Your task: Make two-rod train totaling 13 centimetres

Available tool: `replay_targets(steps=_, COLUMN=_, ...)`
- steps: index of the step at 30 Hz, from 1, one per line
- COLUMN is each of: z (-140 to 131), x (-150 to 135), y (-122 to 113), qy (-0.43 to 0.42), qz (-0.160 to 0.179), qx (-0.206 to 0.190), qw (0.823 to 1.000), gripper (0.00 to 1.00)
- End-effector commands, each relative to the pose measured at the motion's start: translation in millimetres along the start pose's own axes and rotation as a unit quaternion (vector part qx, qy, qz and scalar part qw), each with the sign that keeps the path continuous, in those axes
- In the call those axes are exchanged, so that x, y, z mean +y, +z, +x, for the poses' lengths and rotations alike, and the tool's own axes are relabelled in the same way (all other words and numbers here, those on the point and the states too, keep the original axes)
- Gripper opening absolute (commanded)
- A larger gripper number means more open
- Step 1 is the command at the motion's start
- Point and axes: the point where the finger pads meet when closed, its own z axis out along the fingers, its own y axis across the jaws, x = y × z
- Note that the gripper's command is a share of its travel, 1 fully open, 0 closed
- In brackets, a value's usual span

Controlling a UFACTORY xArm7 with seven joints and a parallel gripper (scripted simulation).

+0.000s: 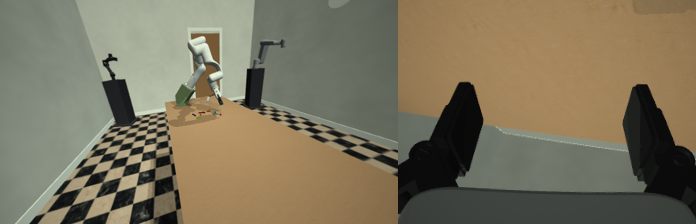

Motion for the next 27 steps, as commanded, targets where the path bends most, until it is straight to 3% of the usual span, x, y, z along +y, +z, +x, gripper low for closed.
replay_targets(steps=1, z=0.5, x=-0.9, y=0.1, qy=-0.001, qz=0.000, qx=0.000, qw=1.000, gripper=1.00)
replay_targets(steps=2, z=29.5, x=2.4, y=-2.3, qy=-0.023, qz=-0.016, qx=0.018, qw=0.999, gripper=1.00)
replay_targets(steps=13, z=29.5, x=2.4, y=-2.3, qy=-0.023, qz=-0.016, qx=0.018, qw=0.999, gripper=1.00)
replay_targets(steps=14, z=57.3, x=6.1, y=-6.0, qy=-0.044, qz=-0.032, qx=0.036, qw=0.998, gripper=1.00)
replay_targets(steps=27, z=57.3, x=6.1, y=-6.0, qy=-0.044, qz=-0.032, qx=0.036, qw=0.998, gripper=1.00)
